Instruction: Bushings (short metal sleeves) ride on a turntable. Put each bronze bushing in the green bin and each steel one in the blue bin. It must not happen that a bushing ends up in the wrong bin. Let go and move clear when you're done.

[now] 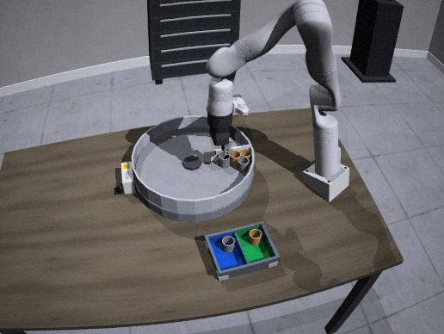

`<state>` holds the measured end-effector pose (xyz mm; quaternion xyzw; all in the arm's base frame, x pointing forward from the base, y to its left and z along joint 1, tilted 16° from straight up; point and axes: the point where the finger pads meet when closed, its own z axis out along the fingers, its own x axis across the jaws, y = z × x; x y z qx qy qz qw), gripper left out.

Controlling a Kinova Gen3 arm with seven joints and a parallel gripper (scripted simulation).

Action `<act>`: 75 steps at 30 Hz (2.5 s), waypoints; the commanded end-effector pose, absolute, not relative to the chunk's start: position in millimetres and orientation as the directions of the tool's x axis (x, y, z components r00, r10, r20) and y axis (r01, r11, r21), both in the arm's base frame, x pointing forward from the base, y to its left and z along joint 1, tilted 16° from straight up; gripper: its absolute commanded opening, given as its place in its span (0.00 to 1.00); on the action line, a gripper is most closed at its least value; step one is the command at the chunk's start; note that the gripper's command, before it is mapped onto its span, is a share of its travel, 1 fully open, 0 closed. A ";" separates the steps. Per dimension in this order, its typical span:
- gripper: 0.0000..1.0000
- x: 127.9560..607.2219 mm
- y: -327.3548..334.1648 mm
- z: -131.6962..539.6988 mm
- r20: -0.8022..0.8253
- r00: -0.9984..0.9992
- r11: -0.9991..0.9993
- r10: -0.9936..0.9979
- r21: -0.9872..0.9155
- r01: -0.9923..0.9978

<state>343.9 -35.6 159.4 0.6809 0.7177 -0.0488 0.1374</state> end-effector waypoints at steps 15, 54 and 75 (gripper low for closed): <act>0.45 340.7 -59.8 154.5 -0.243 0.006 0.025 0.970 0.125 0.992; 0.45 346.0 -70.5 114.2 -0.243 0.007 0.024 0.970 0.126 0.992; 0.45 347.7 -73.9 101.2 -0.243 0.008 0.024 0.970 0.125 0.992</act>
